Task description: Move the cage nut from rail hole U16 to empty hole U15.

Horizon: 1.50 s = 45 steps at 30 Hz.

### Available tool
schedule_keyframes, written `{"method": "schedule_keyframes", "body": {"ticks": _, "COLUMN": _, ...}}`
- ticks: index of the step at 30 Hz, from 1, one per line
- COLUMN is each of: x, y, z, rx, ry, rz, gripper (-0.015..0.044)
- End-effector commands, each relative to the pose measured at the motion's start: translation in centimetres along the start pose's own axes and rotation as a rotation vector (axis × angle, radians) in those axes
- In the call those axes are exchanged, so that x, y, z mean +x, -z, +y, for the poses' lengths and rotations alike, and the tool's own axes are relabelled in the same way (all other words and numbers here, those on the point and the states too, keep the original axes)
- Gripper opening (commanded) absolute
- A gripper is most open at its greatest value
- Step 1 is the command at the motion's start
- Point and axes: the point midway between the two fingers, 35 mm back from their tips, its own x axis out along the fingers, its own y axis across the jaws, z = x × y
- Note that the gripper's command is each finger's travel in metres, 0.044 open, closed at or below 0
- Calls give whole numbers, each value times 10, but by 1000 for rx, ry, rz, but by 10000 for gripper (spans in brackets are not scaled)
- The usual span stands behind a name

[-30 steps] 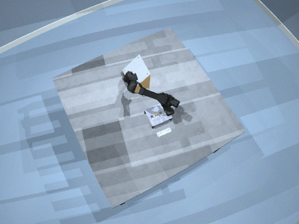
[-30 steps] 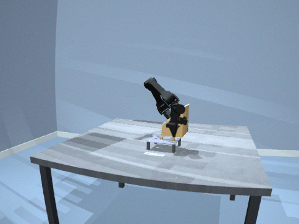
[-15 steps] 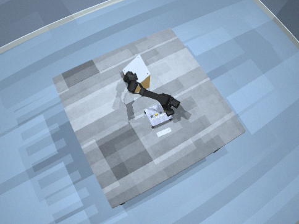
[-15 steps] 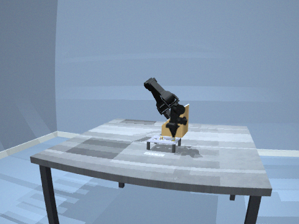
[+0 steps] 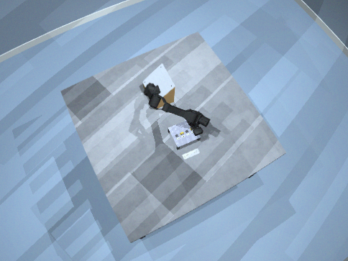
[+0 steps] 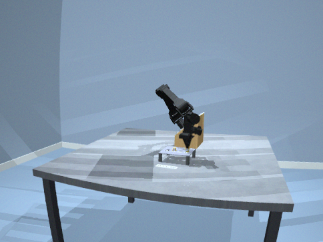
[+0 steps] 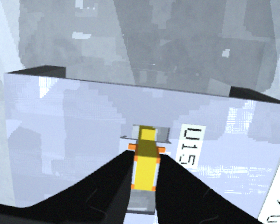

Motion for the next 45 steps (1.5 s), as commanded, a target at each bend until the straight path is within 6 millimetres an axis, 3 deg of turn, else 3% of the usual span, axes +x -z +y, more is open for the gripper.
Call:
{"method": "schedule_keyframes", "body": {"ticks": 1, "x": 0, "y": -1, "z": 0, "rx": 3, "ry": -6, "rz": -4, "gripper": 27}}
{"method": "schedule_keyframes", "body": {"ticks": 45, "x": 1, "y": -1, "z": -5, "rx": 3, "ry": -29, "rz": -3, "gripper": 27}}
